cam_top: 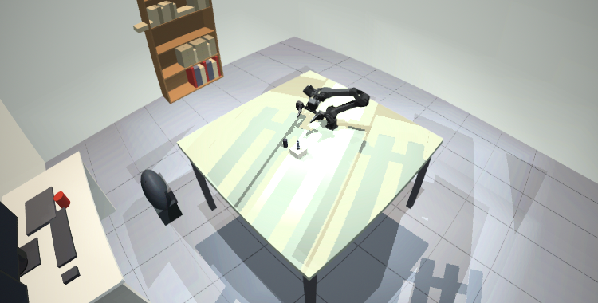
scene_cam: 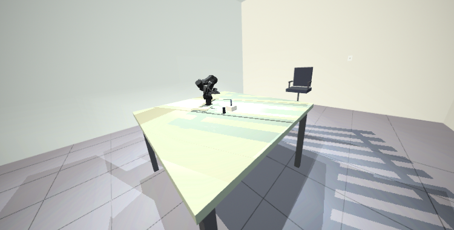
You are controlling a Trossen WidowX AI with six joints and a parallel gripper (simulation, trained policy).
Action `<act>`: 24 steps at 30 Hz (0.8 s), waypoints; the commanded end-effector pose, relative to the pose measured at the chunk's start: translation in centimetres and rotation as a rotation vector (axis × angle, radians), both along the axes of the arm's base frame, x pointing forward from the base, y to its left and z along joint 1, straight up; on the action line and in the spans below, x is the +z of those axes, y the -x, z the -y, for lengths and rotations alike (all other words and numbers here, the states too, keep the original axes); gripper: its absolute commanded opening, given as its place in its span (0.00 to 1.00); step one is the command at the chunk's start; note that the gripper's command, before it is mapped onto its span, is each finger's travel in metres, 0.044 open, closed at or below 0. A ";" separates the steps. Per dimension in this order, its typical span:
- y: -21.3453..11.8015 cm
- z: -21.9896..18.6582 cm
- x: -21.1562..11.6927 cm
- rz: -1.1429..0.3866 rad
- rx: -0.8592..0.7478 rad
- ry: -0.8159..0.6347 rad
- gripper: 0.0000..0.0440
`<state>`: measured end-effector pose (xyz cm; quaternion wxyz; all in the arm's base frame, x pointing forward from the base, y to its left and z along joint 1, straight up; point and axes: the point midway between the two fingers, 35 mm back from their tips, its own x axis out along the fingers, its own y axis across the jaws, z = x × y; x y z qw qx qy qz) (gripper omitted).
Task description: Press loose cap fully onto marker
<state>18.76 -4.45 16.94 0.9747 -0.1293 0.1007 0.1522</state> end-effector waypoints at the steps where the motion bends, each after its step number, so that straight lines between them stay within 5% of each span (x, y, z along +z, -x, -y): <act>1: 0.0 0.1 0.1 -0.005 -0.003 0.000 0.85; 7: -0.1 0.5 0.5 -0.047 -0.023 -0.019 0.52; 24: -0.2 1.7 1.9 -0.164 -0.046 -0.005 0.56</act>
